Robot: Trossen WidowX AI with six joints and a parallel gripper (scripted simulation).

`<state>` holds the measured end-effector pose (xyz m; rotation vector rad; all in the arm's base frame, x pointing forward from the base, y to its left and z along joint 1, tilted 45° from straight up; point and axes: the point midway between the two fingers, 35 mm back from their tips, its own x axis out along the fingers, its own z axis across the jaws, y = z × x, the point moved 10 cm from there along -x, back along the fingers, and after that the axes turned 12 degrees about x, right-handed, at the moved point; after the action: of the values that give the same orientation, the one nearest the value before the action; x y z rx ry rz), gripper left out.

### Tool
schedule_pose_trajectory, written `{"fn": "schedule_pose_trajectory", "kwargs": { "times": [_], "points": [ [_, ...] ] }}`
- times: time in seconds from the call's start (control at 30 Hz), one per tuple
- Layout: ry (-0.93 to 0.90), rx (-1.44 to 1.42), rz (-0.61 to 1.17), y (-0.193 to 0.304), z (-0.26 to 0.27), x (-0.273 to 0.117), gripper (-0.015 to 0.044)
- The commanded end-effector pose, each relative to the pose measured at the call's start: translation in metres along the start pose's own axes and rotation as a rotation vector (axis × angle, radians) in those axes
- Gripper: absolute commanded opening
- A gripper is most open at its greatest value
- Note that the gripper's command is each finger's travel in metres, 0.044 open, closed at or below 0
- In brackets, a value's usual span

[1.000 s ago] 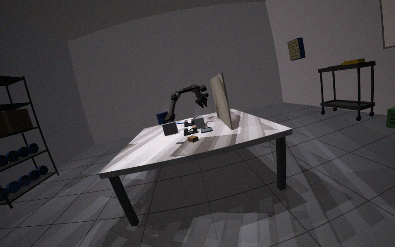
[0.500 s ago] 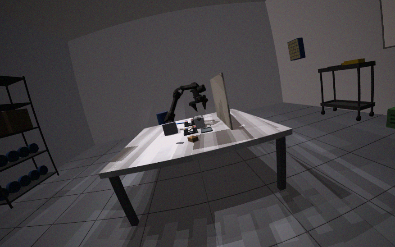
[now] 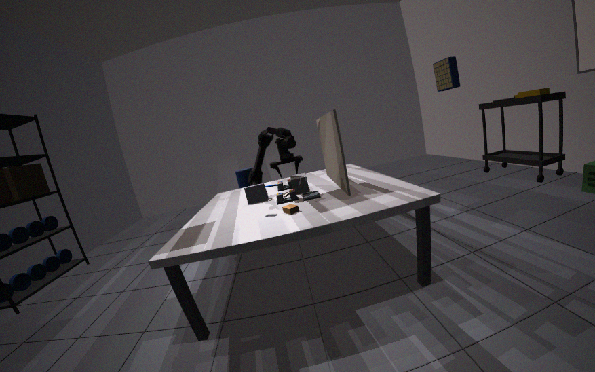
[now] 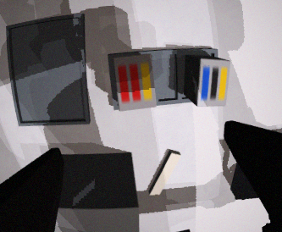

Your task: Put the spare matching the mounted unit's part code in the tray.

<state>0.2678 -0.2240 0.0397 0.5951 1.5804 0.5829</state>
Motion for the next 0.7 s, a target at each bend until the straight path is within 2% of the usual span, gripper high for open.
{"fn": "schedule_pose_trajectory", "kwargs": {
  "times": [0.0,0.17,0.2,0.67],
  "points": [
    [0.015,0.020,0.011,-0.003,-0.003,0.004,0.0440],
    [0.014,0.020,0.011,-0.010,0.000,0.035,0.0309],
    [0.014,0.020,0.011,-0.011,0.000,0.042,0.0300],
    [0.014,0.020,0.011,-0.012,0.001,0.046,0.0300]
  ]
}}
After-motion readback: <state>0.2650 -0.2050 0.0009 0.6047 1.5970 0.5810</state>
